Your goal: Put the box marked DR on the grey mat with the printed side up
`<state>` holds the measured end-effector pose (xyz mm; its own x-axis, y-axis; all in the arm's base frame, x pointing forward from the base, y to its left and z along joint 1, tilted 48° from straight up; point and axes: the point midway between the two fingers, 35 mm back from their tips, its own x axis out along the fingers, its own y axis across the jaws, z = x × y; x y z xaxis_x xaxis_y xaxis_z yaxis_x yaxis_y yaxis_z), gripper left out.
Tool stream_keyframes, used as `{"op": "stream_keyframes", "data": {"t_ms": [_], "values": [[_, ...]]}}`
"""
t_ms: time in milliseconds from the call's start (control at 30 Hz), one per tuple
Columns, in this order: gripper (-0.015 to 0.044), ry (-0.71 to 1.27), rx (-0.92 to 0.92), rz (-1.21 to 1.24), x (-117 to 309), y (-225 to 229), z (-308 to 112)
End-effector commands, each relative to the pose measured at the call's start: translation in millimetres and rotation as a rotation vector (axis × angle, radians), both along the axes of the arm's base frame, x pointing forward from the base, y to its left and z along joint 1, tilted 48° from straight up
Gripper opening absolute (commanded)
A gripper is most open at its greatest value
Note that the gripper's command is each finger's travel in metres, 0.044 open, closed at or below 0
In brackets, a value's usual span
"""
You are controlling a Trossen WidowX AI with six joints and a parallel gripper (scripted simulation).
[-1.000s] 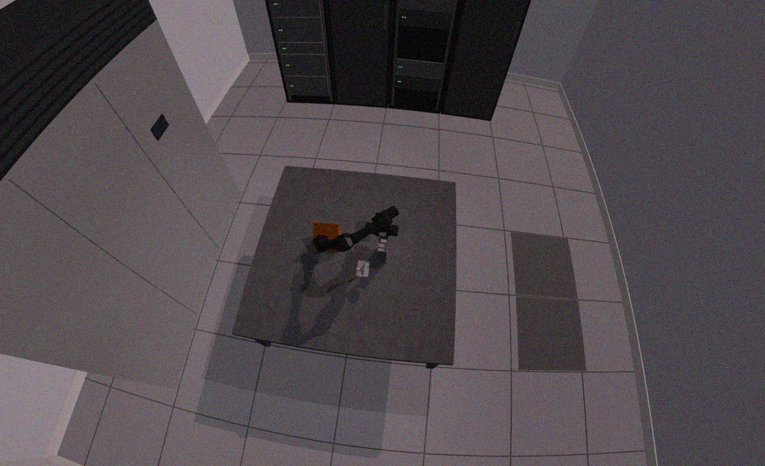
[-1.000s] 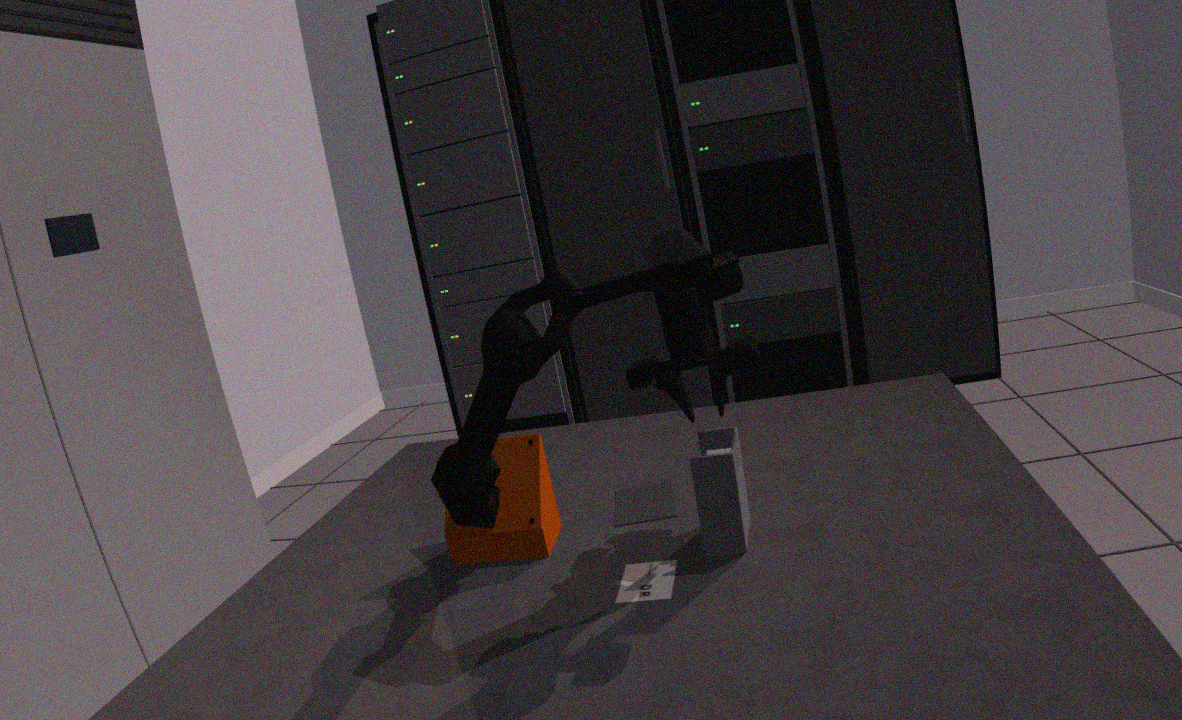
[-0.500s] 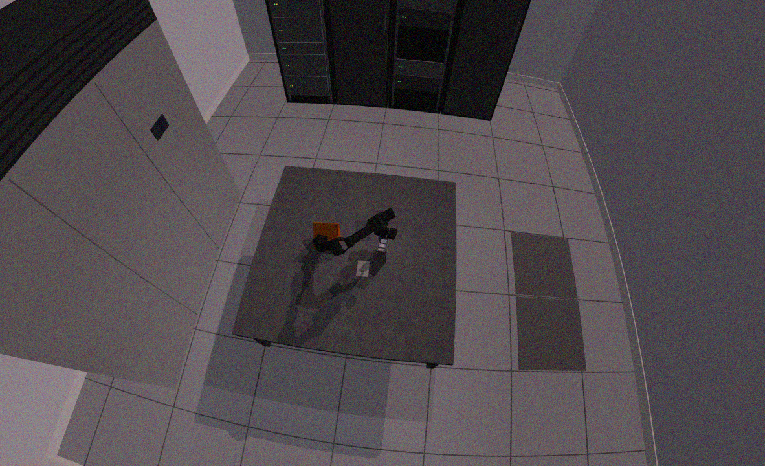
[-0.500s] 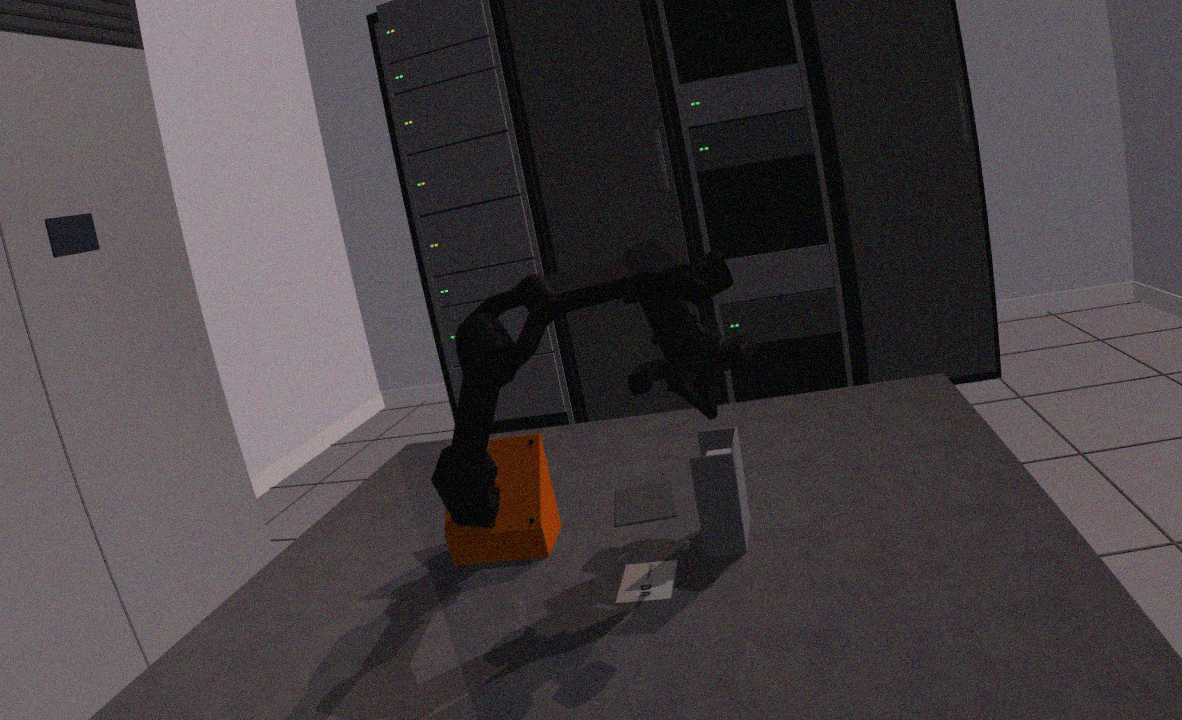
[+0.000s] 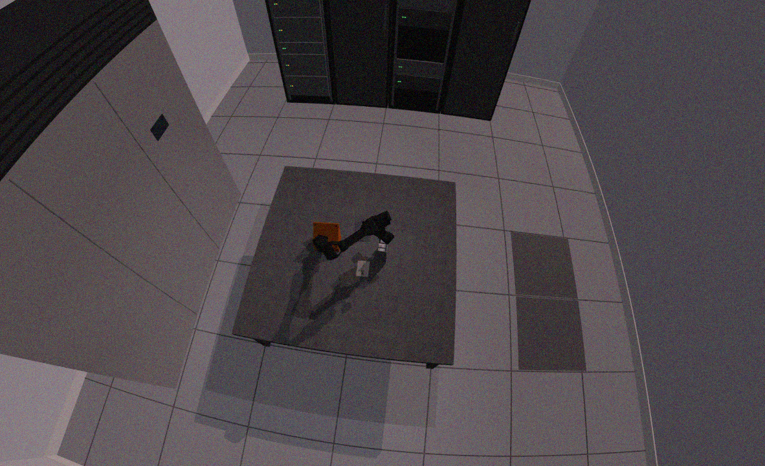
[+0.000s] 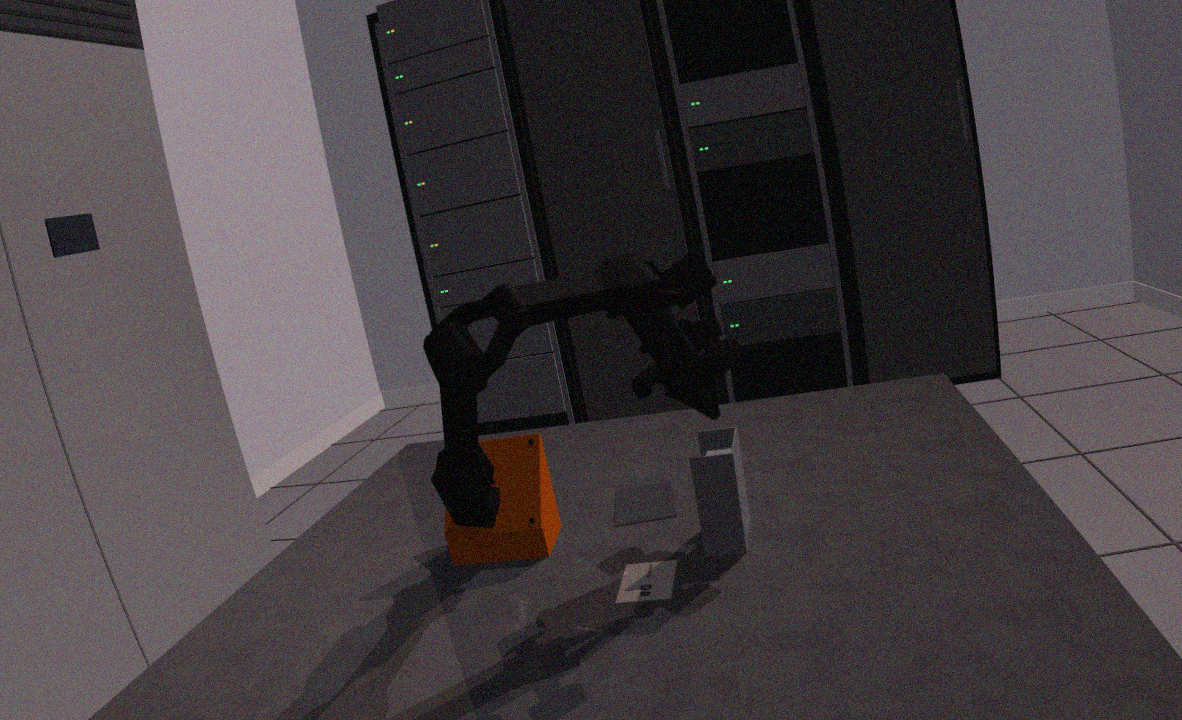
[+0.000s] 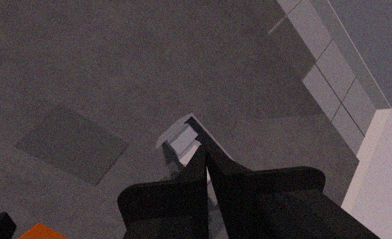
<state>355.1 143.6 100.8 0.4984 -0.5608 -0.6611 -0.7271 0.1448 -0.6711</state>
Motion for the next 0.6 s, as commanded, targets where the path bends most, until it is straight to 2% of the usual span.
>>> {"op": "stream_keyframes", "data": {"t_ms": [0,567], "values": [[0.0,-0.086,0.048,-0.031,-1.5,-3.4,4.2],[0.0,-0.413,0.269,-0.153,-9.4,-16.4,16.0]]}}
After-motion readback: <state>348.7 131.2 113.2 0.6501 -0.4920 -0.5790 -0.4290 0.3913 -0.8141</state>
